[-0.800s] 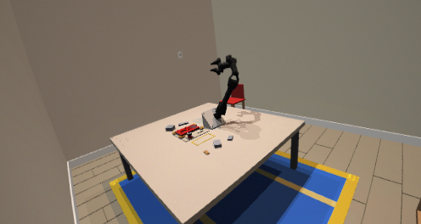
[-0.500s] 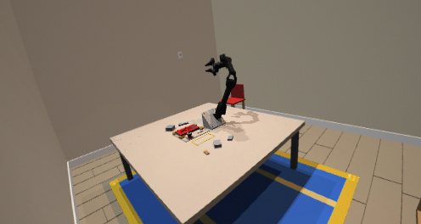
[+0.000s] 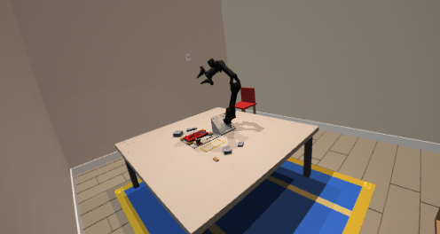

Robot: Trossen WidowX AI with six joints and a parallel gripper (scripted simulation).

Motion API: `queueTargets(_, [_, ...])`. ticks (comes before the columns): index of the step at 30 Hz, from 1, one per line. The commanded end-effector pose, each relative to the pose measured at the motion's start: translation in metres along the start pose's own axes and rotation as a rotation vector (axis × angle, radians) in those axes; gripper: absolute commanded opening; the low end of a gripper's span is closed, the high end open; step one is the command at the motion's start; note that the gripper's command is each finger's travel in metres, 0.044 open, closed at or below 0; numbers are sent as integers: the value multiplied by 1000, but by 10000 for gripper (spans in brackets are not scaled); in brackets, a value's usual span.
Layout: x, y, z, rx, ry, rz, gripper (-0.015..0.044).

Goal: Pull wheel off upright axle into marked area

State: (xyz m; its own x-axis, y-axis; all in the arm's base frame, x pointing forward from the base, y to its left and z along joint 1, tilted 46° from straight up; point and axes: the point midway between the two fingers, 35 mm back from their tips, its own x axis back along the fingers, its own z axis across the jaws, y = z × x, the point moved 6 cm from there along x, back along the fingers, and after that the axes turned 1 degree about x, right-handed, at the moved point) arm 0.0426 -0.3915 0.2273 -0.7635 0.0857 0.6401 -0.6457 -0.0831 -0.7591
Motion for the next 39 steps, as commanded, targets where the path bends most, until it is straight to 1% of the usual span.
queueTargets(1, [-44, -21, -13, 118, -123, 3, 300])
queueTargets(10, [-134, -71, -65, 346, -403, 16, 300])
queueTargets(16, [-185, -99, -116, 508, -598, 27, 300])
queueTargets(21, [-220, -117, -166, 653, -756, 43, 300])
queueTargets(27, [-250, -131, -233, 824, -948, 63, 300])
queueTargets(33, [-269, -139, -305, 975, -1147, 67, 300])
queueTargets(35, [-270, -139, -313, 992, -1170, 68, 300])
queueTargets(39, [-270, -139, -313, 992, -1170, 68, 300])
